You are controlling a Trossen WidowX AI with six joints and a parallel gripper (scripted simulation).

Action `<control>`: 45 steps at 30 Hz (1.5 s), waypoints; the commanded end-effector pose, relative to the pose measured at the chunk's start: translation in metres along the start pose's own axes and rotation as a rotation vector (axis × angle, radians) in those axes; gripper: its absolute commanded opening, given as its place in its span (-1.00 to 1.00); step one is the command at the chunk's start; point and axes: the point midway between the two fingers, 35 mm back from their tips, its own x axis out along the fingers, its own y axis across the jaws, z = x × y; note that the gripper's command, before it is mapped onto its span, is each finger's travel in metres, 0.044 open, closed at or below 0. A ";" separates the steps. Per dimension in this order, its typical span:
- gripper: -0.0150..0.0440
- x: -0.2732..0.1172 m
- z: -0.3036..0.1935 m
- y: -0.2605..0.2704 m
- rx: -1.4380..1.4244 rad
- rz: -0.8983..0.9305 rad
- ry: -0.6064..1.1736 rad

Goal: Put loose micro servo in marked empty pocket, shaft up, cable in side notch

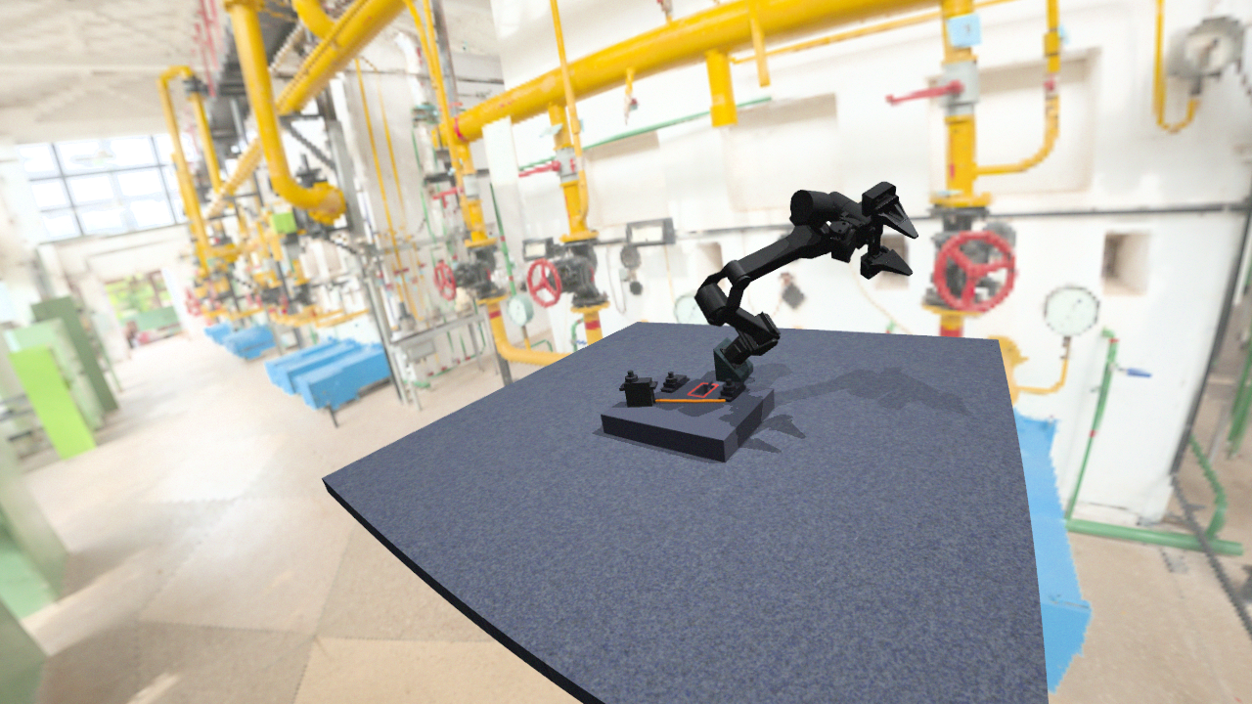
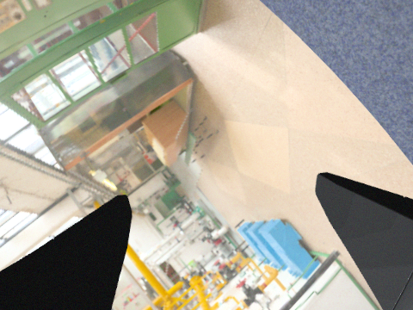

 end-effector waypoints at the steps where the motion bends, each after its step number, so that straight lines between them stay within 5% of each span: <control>1: 0.95 0.000 -0.001 0.000 -0.004 0.003 0.000; 25: 1.00 -0.024 -0.075 0.001 -0.460 0.261 -0.040; 45: 1.00 -0.007 -0.131 -0.038 -0.965 0.380 -0.121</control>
